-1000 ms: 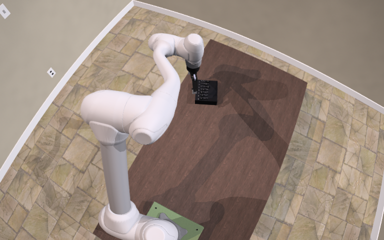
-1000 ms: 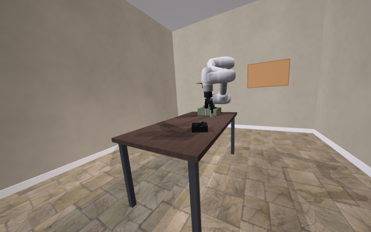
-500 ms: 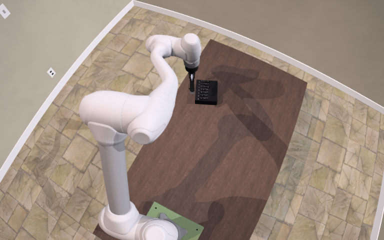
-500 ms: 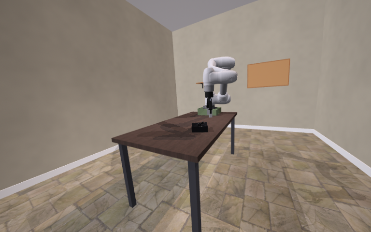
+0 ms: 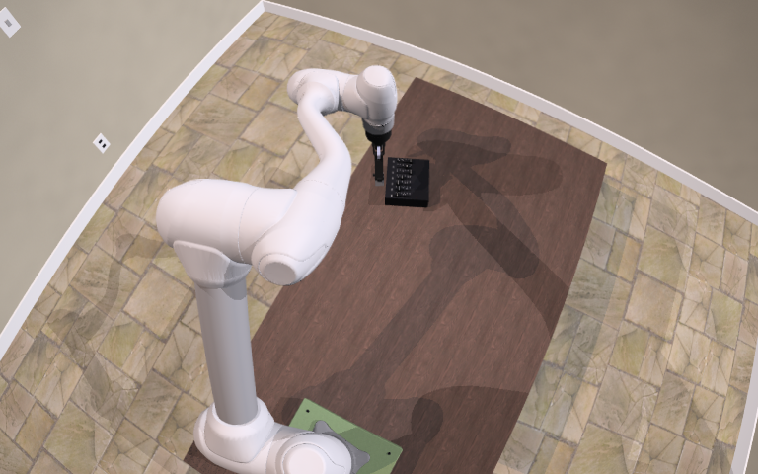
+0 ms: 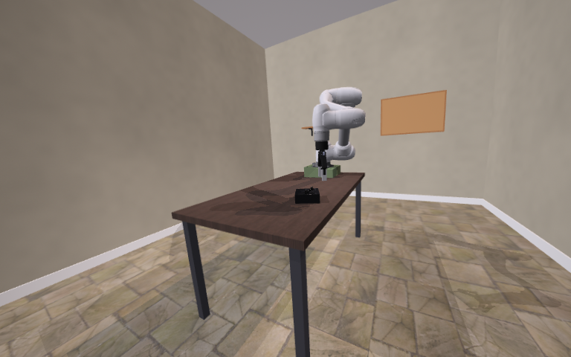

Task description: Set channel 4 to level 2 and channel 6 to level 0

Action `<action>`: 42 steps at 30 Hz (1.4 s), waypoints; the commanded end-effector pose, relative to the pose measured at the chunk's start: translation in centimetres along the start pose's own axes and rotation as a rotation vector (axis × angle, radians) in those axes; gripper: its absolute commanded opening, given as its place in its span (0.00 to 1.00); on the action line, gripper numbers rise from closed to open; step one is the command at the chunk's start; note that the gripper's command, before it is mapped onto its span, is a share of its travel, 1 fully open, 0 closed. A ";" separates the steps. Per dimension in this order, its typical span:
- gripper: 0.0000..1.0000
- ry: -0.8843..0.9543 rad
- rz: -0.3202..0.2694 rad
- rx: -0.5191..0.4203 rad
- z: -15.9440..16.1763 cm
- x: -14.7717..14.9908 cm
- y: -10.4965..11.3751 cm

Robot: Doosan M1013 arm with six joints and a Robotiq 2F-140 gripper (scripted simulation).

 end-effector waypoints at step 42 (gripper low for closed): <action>1.00 0.477 0.003 -0.004 -5.5 -1.3 3.0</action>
Point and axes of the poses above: the point where the finger pads meet when closed, its own y axis back along the fingers, its own x axis across the jaws, z = x × y, the point moved 6 cm from there along y, back along the fingers, and after that the axes turned 15 degrees about -y, right-handed, at the moved point
